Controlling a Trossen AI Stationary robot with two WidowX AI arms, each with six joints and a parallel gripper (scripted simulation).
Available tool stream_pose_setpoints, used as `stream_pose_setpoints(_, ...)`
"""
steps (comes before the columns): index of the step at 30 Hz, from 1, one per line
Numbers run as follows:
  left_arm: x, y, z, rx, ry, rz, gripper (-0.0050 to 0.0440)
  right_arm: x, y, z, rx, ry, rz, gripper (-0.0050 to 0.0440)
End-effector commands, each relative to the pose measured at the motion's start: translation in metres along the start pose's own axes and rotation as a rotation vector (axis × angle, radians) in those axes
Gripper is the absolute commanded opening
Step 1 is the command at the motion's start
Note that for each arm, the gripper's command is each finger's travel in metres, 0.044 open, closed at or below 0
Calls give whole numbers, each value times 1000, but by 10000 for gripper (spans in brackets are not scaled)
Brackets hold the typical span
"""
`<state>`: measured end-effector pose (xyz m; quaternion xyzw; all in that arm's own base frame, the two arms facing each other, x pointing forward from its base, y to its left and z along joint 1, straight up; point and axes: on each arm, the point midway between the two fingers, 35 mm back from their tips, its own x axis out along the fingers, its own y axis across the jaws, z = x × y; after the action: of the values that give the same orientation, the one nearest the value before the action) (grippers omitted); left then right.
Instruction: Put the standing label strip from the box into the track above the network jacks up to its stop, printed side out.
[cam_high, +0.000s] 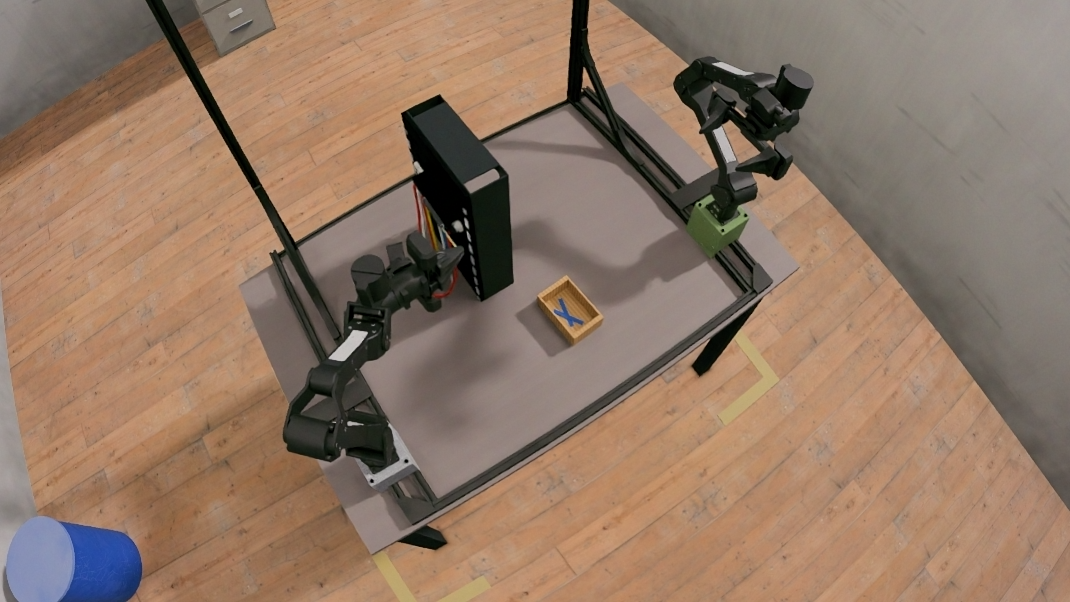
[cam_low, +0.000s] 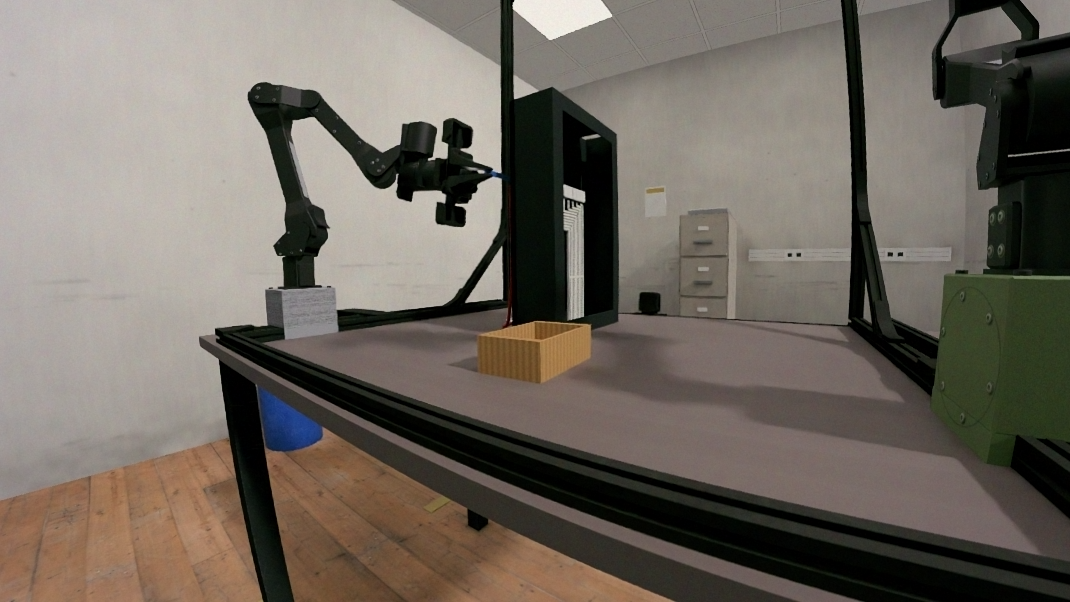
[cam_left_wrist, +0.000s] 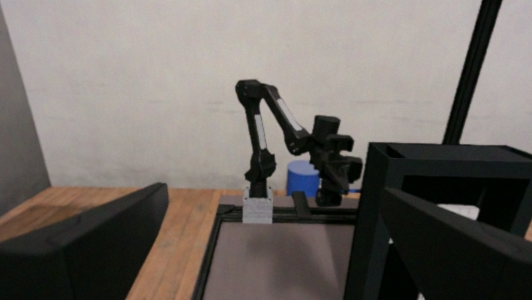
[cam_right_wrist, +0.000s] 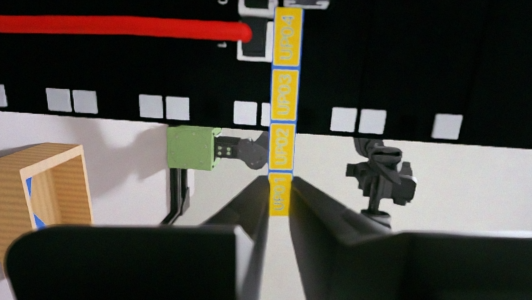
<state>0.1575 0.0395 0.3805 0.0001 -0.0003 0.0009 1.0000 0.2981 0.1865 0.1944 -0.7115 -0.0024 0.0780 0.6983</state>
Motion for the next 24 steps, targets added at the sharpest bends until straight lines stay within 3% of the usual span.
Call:
stream_pose_setpoints(1, 0, -1, 3, 6, -1, 0, 440, 1, -17, 1, 29, -2, -32, -50)
stream_pose_setpoints(24, 0, -1, 3, 6, -1, 0, 440, 0, -22, 2, 30, -3, -32, -50)
